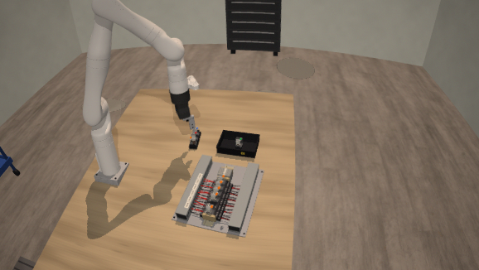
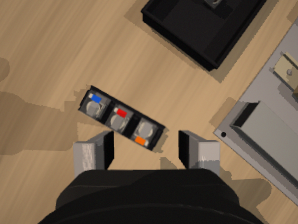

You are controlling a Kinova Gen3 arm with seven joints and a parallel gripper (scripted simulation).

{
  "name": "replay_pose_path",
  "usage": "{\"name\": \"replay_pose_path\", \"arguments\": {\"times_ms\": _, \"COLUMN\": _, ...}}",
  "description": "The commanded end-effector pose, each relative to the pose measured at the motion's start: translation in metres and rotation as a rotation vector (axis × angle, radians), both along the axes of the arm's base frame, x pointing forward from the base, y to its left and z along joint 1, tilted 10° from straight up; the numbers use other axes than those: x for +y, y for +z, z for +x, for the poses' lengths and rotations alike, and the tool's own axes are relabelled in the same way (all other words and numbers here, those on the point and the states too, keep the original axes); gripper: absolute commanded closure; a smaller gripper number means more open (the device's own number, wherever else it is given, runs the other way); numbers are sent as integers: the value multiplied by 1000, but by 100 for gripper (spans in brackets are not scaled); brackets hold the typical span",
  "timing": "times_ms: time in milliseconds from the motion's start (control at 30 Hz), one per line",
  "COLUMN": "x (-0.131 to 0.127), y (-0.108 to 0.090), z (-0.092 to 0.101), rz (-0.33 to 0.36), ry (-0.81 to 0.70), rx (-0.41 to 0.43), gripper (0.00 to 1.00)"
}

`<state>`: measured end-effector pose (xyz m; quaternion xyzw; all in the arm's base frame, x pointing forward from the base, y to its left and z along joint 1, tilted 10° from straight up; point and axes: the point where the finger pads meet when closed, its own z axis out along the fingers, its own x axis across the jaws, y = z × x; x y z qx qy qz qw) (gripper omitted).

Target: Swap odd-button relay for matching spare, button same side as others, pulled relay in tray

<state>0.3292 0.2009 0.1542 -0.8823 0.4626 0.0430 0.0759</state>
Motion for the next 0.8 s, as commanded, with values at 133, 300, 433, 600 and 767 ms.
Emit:
{"name": "replay_pose_path", "arguments": {"times_ms": 133, "x": 2, "y": 1, "z": -1, "rz": -1, "ry": -89, "rx": 14, "gripper": 0}}
{"name": "replay_pose_path", "arguments": {"times_ms": 300, "x": 2, "y": 1, "z": -1, "rz": -1, "ry": -164, "rx": 27, "gripper": 0}}
{"name": "replay_pose_path", "arguments": {"times_ms": 433, "x": 3, "y": 1, "z": -1, "rz": -2, "ry": -195, "rx": 32, "gripper": 0}}
{"name": "replay_pose_path", "arguments": {"times_ms": 600, "x": 2, "y": 1, "z": -1, "rz": -1, "ry": -273, "rx": 46, "gripper": 0}}
{"name": "replay_pose_path", "arguments": {"times_ms": 767, "x": 2, "y": 1, "z": -1, "rz": -2, "ry": -349, "rx": 59, "gripper": 0}}
